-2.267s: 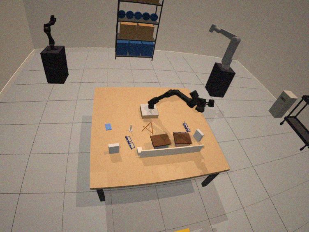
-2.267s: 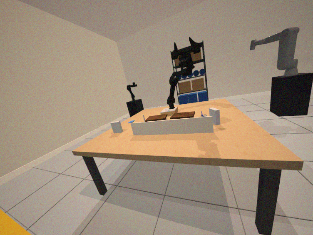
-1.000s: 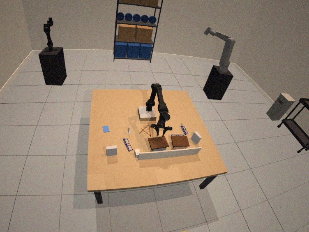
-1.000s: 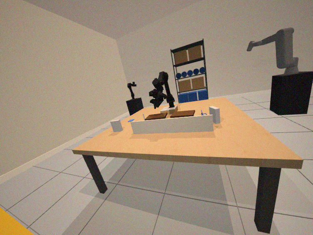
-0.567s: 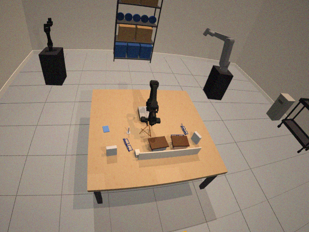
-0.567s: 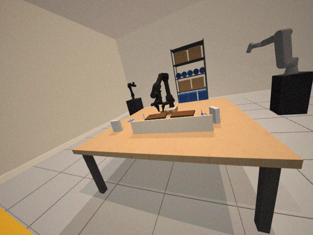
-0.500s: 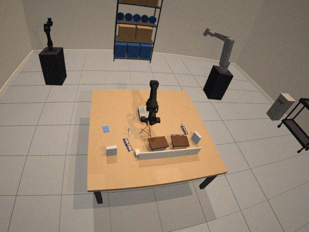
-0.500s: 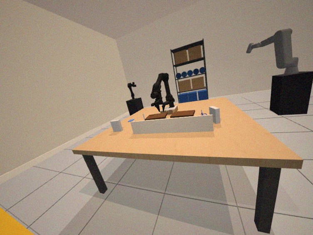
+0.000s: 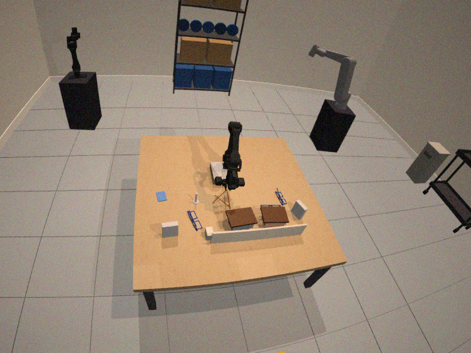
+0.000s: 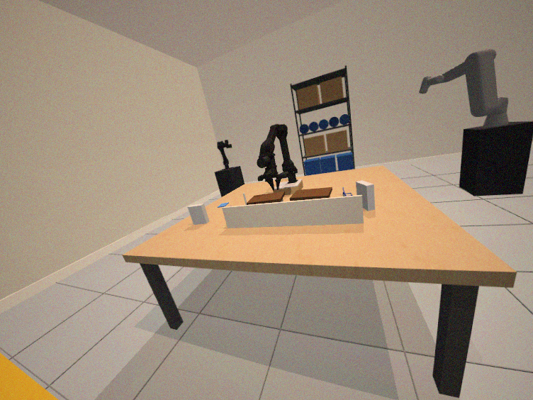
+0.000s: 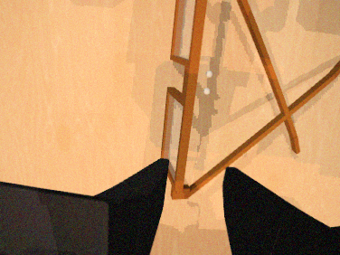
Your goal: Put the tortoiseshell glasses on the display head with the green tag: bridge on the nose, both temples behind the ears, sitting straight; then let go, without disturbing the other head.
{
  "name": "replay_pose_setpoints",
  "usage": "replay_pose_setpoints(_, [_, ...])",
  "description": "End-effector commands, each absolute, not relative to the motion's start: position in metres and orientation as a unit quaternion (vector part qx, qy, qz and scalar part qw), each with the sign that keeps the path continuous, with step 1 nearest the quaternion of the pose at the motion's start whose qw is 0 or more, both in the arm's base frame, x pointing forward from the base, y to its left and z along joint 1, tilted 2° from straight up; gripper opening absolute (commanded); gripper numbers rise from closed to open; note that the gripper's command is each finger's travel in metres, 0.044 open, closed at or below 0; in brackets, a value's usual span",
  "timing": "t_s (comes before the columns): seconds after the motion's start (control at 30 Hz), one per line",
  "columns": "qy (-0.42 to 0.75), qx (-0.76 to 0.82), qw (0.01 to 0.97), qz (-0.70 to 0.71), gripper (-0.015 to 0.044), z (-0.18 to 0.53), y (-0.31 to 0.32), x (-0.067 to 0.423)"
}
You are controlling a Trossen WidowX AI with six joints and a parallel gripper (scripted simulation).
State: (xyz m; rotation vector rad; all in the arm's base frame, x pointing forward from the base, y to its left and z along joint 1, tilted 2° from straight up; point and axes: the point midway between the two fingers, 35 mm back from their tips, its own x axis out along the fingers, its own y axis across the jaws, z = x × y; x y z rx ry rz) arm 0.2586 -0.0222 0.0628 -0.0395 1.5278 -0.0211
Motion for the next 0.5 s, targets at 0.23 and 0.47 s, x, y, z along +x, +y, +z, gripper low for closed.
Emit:
replay_pose_setpoints(0.23, [0.693, -0.018, 0.721, -0.005, 0.0120, 0.047, -0.020, 0.259])
replay_pose_setpoints(0.47, [0.693, -0.018, 0.721, -0.005, 0.0120, 0.036, -0.019, 0.260])
